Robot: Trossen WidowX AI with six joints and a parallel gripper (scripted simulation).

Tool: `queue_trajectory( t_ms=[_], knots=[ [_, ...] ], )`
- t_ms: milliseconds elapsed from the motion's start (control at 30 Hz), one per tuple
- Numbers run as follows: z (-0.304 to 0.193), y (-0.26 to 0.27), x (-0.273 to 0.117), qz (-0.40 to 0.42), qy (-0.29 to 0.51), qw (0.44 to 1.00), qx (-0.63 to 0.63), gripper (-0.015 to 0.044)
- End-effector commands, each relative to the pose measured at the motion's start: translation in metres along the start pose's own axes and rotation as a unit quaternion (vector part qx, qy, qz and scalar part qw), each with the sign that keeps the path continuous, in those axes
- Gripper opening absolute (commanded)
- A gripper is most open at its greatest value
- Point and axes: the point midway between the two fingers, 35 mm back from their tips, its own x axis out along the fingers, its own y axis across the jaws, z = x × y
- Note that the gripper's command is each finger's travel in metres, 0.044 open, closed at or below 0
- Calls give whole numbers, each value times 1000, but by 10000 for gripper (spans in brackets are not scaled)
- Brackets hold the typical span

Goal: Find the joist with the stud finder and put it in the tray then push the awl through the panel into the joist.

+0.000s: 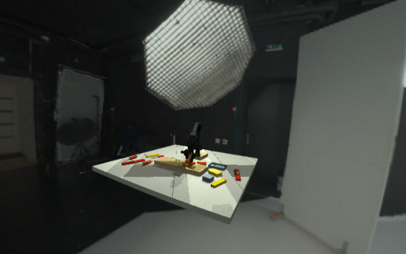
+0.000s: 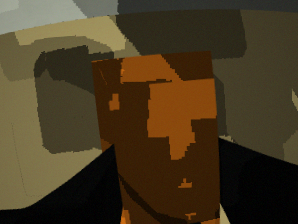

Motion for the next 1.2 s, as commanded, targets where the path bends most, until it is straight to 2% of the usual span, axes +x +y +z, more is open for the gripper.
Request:
queue_trajectory(
  t_ms=[0, 1167],
  knots=[
    [-2, -12, 0, -1, 1, 1000, 0, 0],
    [-2, -90, 0, -4, 1, 1000, -1, 0]
  ],
)
